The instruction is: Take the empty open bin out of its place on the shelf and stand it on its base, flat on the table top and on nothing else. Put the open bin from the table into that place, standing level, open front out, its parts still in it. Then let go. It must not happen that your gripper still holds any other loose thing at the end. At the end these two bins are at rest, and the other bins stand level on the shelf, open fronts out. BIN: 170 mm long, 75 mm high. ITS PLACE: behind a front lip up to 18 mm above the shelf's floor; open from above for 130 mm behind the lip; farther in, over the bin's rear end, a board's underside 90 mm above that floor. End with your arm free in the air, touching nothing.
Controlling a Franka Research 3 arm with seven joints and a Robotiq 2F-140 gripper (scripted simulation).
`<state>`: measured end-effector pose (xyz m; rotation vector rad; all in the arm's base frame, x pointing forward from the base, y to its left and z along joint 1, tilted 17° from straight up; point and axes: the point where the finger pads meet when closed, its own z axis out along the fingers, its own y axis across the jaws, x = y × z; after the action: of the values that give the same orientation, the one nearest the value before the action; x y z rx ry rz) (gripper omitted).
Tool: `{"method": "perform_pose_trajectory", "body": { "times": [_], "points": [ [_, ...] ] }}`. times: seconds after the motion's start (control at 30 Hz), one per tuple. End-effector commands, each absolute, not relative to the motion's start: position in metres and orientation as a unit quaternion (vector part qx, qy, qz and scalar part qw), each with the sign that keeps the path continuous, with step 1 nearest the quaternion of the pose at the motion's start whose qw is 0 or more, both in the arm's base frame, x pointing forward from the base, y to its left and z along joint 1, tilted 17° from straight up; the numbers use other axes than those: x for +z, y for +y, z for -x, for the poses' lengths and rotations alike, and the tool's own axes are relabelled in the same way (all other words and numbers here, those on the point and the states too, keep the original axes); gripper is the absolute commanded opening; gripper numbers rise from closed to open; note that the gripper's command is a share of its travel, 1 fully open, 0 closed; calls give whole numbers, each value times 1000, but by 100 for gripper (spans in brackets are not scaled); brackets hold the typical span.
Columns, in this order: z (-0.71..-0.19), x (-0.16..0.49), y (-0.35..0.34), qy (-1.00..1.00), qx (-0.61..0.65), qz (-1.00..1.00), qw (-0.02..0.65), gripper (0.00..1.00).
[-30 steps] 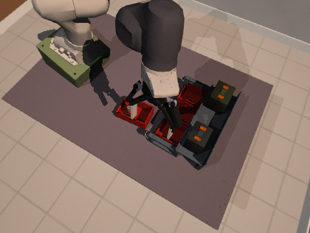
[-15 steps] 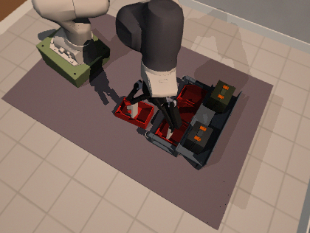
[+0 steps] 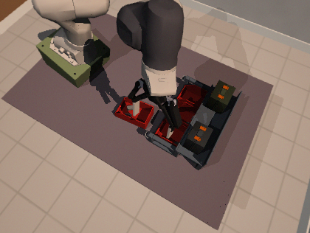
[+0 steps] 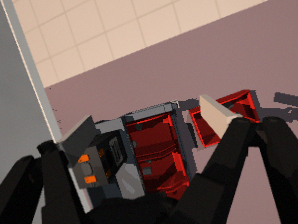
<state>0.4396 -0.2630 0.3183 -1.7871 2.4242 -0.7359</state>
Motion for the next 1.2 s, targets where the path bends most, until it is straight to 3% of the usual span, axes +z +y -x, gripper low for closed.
{"method": "perform_pose_trajectory", "body": {
  "times": [0.0, 1.17],
  "points": [
    [-440, 315, -254, 800, -233, 551, 35, 100],
    [-443, 309, -238, 828, -226, 510, 60, 100]
  ]
}}
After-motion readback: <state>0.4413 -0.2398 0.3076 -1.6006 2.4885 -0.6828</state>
